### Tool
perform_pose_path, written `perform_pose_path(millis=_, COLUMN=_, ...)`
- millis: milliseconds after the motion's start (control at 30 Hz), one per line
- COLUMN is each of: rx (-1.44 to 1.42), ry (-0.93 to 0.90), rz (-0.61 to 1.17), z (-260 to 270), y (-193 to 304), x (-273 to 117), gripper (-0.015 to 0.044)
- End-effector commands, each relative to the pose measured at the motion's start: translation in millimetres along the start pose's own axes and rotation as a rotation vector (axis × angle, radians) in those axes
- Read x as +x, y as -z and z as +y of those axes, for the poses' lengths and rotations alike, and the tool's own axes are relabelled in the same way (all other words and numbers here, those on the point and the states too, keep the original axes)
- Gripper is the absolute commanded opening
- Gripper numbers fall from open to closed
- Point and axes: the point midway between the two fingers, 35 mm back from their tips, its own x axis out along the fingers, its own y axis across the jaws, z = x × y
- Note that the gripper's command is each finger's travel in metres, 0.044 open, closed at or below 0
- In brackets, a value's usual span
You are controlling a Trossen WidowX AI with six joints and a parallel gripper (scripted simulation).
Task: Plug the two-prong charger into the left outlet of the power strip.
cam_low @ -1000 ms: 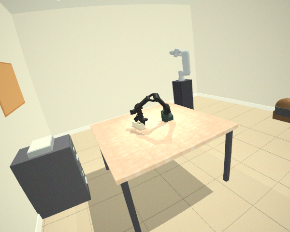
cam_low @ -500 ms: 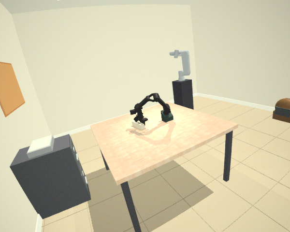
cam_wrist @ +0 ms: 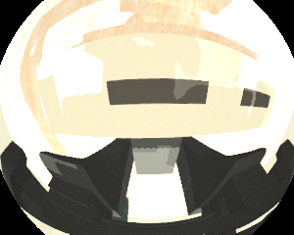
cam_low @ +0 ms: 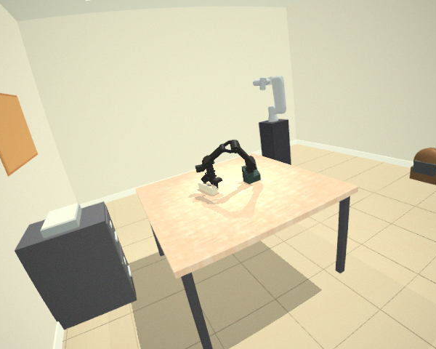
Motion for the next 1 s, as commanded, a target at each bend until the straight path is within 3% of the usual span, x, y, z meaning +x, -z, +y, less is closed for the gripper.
perform_pose_path(millis=0, rx=-0.015, ry=-0.004, rz=-0.028, z=1.0, y=-8.5, x=-0.1, gripper=0.0000)
perform_pose_path(millis=967, rx=0.001, ry=-0.002, rz=-0.002, z=-0.6, y=0.7, x=1.3, gripper=0.0000)
